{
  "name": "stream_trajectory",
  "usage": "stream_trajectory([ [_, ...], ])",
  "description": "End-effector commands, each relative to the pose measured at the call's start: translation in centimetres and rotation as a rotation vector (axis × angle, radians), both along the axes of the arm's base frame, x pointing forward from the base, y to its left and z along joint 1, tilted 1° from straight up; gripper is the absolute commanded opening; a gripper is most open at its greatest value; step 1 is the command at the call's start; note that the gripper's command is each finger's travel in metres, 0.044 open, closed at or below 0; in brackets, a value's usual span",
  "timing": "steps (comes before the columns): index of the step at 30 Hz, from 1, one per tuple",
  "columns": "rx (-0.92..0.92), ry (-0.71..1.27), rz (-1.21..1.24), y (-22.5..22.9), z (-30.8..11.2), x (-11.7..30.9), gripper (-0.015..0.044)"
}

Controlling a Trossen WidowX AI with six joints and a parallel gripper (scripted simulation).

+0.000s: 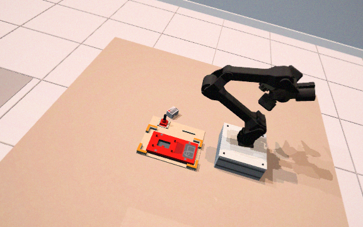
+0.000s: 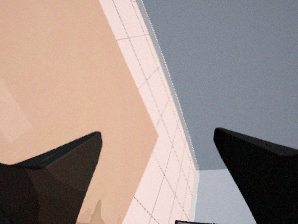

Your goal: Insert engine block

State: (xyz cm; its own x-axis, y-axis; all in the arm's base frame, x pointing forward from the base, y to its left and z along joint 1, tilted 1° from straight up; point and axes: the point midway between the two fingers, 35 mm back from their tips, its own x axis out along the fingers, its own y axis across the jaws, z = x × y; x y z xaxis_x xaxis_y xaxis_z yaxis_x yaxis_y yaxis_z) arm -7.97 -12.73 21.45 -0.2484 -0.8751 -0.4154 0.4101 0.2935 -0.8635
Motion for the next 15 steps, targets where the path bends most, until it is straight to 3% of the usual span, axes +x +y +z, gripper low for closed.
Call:
stream_trajectory([
  [1, 0.0, 0.0, 0.0, 0.0, 0.0, 0.0, 0.0426],
  [15, 0.049, -0.127, -0.398, 4.9, 0.1, -5.5, 0.044],
])
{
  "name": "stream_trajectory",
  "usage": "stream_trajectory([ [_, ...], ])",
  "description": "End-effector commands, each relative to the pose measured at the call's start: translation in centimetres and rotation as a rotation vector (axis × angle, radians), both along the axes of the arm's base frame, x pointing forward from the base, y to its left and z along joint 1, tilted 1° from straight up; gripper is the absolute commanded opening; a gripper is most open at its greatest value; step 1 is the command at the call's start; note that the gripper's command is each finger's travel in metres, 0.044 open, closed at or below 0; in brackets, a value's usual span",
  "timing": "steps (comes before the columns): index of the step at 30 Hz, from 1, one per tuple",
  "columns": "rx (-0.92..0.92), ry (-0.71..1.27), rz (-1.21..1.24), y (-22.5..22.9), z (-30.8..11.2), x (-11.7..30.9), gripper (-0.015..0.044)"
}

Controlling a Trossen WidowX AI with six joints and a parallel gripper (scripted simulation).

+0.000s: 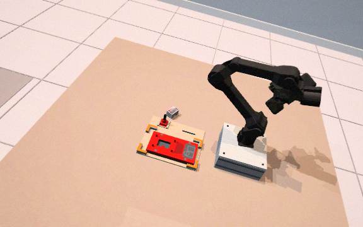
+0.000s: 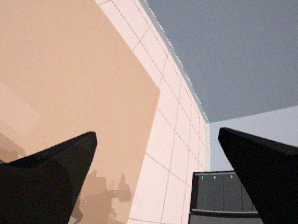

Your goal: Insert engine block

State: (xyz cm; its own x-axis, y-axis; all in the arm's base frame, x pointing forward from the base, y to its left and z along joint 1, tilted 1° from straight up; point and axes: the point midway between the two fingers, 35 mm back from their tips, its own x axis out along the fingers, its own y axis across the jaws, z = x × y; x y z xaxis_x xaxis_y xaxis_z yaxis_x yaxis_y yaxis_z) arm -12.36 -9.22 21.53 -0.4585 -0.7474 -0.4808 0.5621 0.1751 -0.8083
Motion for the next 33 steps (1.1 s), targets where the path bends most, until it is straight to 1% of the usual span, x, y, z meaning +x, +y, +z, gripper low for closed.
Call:
stream_trajectory([
  [1, 0.011, -0.043, -0.121, 1.8, 0.0, -1.5, 0.044],
  [9, 0.019, -0.129, -0.379, 6.3, -0.1, -3.7, 0.044],
  [16, 0.01, -0.207, -0.605, 10.6, -0.3, -4.5, 0.044],
  [26, -0.012, -0.315, -0.873, 15.7, -1.1, -4.0, 0.044],
  [33, -0.029, -0.378, -1.094, 19.9, -1.3, -2.4, 0.044],
])
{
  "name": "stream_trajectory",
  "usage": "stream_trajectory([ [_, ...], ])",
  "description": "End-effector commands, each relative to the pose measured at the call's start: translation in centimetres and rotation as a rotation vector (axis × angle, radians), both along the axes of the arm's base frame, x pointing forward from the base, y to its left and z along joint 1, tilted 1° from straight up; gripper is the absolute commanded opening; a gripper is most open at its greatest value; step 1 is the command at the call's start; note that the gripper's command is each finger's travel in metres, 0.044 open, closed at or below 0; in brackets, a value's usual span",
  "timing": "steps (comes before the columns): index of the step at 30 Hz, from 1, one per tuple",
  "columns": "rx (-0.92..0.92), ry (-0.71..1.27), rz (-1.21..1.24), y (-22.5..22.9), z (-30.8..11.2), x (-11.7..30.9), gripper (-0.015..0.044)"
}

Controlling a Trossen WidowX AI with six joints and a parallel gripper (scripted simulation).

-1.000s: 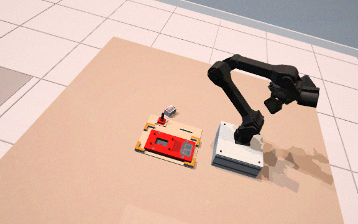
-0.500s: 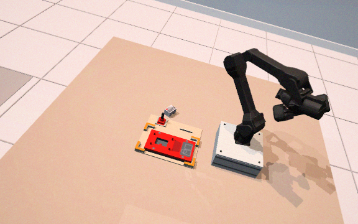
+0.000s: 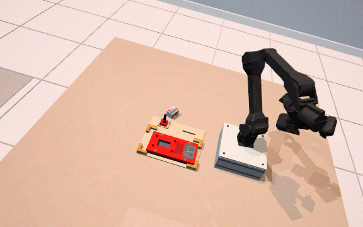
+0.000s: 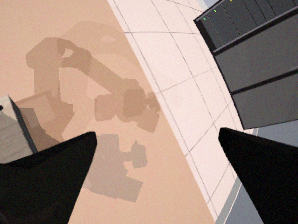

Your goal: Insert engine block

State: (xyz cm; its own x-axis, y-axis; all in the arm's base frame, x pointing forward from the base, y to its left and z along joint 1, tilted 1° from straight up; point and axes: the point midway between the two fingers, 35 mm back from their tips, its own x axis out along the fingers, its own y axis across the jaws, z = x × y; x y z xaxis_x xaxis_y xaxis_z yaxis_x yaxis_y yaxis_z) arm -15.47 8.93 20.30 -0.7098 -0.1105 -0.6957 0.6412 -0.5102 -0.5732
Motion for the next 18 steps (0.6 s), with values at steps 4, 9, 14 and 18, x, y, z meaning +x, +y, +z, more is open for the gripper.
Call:
stream_trajectory([
  [4, -0.019, -0.06, -0.219, 4.1, -0.2, 2.1, 0.044],
  [9, -0.048, -0.098, -0.385, 6.9, -0.4, 4.2, 0.044],
  [14, -0.082, -0.133, -0.551, 9.3, -0.7, 6.8, 0.044],
  [18, -0.113, -0.159, -0.683, 11.0, -0.9, 9.2, 0.044],
])
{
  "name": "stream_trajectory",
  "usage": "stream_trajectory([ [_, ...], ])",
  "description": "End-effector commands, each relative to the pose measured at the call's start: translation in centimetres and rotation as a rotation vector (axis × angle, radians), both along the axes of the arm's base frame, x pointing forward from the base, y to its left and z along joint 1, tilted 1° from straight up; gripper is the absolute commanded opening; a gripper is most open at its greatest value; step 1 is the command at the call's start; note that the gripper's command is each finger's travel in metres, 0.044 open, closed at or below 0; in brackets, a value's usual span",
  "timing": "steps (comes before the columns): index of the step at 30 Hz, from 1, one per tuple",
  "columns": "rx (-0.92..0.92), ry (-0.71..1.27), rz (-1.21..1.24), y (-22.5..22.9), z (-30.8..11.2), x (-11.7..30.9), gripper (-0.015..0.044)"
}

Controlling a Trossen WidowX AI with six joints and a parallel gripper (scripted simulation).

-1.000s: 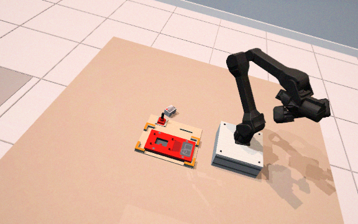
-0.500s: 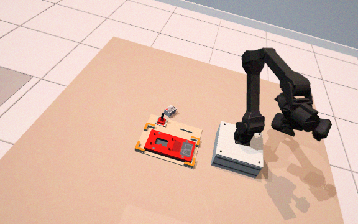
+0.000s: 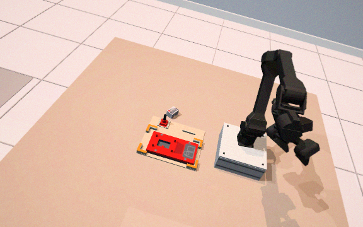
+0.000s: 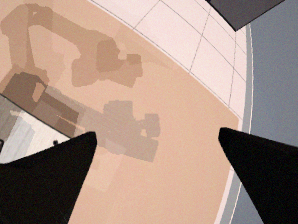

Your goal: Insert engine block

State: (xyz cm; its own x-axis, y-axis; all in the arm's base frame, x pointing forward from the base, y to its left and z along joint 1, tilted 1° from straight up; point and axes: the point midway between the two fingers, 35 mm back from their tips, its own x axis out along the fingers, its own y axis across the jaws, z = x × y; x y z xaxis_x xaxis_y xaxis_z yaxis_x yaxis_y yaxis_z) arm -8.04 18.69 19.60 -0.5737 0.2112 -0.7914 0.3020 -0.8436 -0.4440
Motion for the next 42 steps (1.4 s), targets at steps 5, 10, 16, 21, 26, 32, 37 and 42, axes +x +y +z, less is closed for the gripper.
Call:
stream_trajectory([
  [5, -0.06, -0.044, -0.263, 2.9, -0.5, 5.1, 0.044],
  [10, -0.097, -0.069, -0.429, 3.9, -1.0, 8.7, 0.044],
  [16, -0.145, -0.092, -0.628, 4.3, -1.6, 13.0, 0.044],
  [21, -0.19, -0.098, -0.79, 3.9, -2.0, 16.3, 0.044],
  [26, -0.23, -0.1, -0.933, 3.3, -2.4, 19.1, 0.044],
  [32, -0.262, -0.095, -1.057, 2.6, -2.5, 21.3, 0.044],
  [37, -0.296, -0.091, -1.179, 1.4, -2.9, 24.1, 0.044],
  [42, -0.336, -0.08, -1.312, -0.6, -3.8, 27.5, 0.044],
])
